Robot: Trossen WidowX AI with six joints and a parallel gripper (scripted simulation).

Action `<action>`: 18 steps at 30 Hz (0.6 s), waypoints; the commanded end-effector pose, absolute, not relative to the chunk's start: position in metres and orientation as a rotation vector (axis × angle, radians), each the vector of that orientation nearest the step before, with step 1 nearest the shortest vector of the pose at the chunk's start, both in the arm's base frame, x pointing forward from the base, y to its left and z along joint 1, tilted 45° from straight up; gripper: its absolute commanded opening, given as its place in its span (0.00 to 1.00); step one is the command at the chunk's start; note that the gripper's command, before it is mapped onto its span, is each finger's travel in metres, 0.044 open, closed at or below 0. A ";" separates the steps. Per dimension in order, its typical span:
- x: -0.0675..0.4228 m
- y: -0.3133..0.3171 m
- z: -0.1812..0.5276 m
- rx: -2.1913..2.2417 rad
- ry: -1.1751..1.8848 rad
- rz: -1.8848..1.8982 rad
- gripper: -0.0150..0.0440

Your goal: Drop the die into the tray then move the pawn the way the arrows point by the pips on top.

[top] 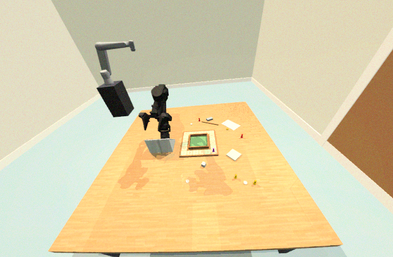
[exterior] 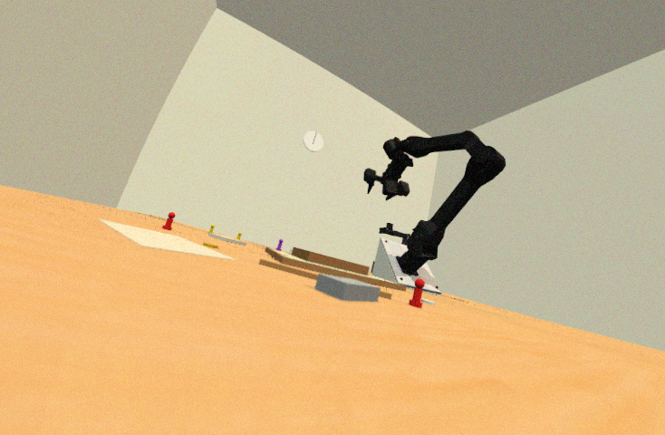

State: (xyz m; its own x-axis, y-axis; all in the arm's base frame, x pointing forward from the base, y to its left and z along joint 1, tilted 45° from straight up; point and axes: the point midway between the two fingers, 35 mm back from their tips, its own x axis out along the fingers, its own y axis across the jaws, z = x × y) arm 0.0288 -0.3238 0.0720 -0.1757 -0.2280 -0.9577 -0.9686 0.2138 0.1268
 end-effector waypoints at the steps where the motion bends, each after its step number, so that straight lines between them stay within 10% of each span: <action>1: 0.030 -0.324 0.071 -1.153 1.591 1.037 0.89; 5: 0.057 -0.326 0.052 -1.043 1.545 0.953 0.72; 18: 0.185 -0.301 -0.030 -0.291 1.426 0.615 0.72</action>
State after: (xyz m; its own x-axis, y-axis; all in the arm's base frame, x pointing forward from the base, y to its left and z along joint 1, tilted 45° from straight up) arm 0.1322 -0.3164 0.0033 -0.0244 0.0593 -0.9979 -0.7682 0.6377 0.0567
